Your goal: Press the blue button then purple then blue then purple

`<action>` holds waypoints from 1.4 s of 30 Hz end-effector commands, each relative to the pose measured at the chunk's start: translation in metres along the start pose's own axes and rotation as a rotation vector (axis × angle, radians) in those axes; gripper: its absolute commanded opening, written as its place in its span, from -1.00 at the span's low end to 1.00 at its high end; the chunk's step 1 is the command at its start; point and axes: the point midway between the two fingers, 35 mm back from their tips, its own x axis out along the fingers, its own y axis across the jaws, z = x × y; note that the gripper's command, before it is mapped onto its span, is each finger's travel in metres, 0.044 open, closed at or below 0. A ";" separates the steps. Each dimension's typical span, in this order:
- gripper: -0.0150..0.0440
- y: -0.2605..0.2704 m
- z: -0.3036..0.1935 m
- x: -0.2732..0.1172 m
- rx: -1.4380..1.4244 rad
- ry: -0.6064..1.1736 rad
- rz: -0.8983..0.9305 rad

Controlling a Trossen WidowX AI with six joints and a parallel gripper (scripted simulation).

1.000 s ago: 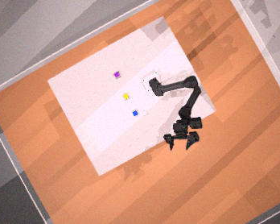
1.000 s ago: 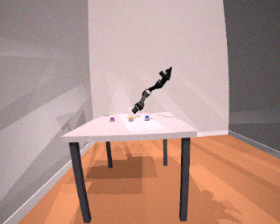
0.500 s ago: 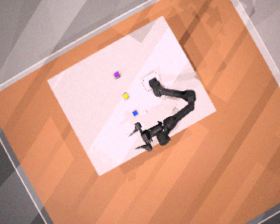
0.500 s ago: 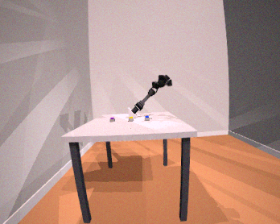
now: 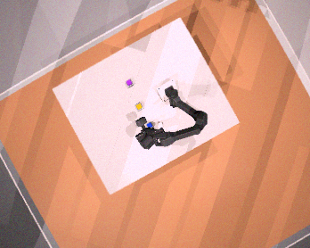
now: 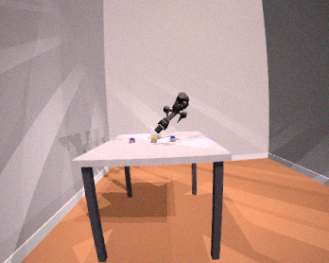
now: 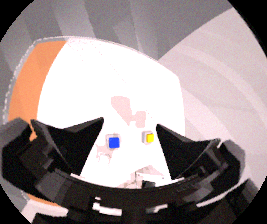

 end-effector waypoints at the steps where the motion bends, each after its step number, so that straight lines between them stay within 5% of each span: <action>1: 0.86 -0.007 -0.062 0.009 -0.027 0.471 0.314; 15: 0.86 -0.005 -0.066 0.007 -0.017 0.504 0.363; 22: 0.24 0.015 -0.094 0.055 -0.017 0.502 0.365; 29: -0.38 0.016 -0.095 0.056 -0.017 0.502 0.366; 42: -0.42 0.017 -0.096 0.059 -0.018 0.502 0.366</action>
